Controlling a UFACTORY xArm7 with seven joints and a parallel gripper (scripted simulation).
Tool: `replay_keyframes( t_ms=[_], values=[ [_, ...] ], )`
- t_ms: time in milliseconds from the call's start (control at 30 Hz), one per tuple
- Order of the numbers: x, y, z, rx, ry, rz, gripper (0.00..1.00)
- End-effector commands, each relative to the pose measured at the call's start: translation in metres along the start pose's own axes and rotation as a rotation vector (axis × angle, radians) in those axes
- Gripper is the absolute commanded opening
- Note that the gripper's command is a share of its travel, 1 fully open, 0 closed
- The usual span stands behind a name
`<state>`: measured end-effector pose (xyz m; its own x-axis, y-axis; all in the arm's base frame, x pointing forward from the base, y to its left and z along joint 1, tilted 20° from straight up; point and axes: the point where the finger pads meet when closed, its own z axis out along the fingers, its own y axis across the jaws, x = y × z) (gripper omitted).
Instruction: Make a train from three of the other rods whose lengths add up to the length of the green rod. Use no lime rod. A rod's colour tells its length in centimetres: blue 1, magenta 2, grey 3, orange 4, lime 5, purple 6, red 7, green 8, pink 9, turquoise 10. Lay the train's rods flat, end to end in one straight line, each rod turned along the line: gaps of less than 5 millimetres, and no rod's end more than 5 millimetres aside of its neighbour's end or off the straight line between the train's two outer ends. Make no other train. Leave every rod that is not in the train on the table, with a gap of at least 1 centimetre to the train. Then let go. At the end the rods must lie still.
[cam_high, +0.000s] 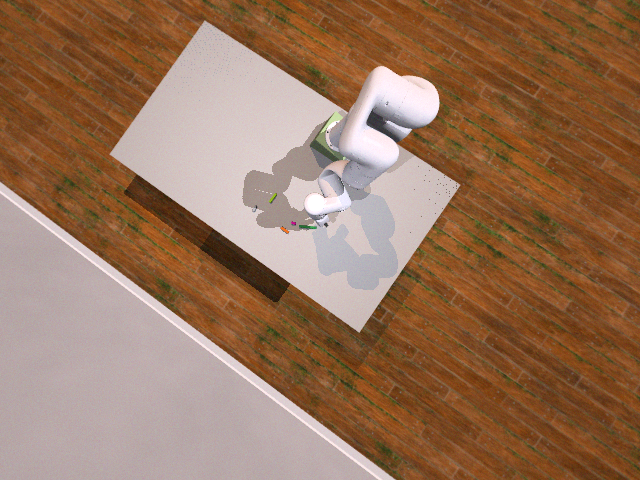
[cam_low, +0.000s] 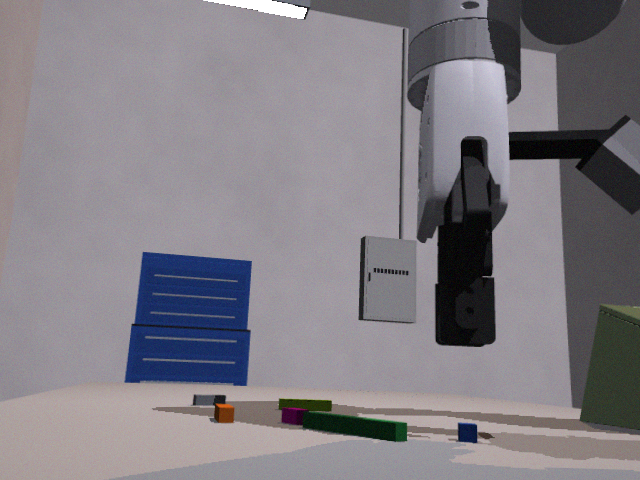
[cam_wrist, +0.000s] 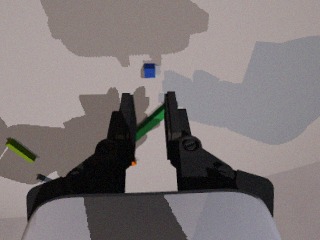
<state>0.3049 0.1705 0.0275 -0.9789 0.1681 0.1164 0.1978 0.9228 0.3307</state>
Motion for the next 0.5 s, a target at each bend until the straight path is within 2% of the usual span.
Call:
replay_keyframes(
  t_ms=[0, 167, 333, 367, 467],
  values=[
    [0.0, 0.001, -0.013, 0.002, 0.003, 0.0, 0.24],
    [0.0, 0.001, -0.031, 0.002, 0.003, 0.0, 0.24],
    [0.0, 0.001, -0.035, 0.002, 0.003, 0.0, 0.24],
    [0.0, 0.001, -0.035, 0.002, 0.003, 0.0, 1.0],
    [0.0, 0.001, -0.035, 0.002, 0.003, 0.0, 1.0]
  ],
)
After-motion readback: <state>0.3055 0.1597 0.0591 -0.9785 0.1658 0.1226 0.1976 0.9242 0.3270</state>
